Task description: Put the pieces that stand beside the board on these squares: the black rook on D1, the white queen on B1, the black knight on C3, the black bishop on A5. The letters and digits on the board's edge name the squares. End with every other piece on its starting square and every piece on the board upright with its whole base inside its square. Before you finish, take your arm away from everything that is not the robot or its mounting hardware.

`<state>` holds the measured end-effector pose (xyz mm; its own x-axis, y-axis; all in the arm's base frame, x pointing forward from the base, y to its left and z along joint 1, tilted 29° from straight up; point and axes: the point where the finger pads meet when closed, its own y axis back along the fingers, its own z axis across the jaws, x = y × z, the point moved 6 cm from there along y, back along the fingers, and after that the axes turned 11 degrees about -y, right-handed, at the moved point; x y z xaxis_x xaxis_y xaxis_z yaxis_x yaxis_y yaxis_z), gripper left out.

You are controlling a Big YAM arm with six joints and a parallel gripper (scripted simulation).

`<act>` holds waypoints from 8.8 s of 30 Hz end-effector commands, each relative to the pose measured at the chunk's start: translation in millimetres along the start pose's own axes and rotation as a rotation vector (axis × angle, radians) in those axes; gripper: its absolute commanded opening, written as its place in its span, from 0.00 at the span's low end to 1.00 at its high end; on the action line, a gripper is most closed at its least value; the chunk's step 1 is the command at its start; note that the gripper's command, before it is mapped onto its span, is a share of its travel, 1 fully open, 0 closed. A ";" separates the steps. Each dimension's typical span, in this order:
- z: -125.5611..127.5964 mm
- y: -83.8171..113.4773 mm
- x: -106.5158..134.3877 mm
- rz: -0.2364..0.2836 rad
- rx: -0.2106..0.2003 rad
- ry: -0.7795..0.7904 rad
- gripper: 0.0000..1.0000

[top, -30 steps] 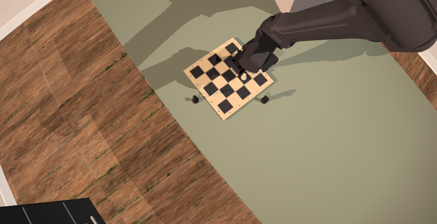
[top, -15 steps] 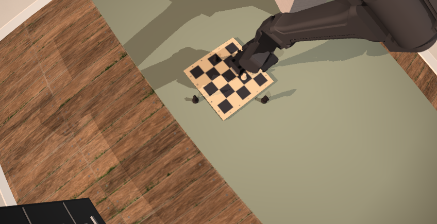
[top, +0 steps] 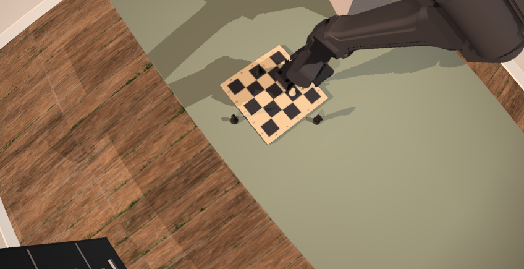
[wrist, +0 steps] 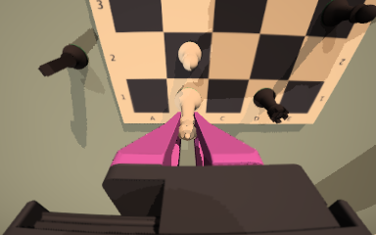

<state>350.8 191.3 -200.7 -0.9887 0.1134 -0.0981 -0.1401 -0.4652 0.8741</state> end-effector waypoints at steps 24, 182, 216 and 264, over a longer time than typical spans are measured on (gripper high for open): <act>2.7 -5.8 -2.5 -0.010 -0.004 0.003 0.00; 105.5 68.9 -25.7 -0.009 -0.010 -1.274 0.35; 103.8 64.7 -23.3 -0.005 0.000 -1.269 0.35; 112.1 22.4 -33.6 -0.015 -0.030 -1.267 0.35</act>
<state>376.0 273.0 -132.2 -0.2487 0.8716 0.4224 -0.1367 -0.4633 0.8756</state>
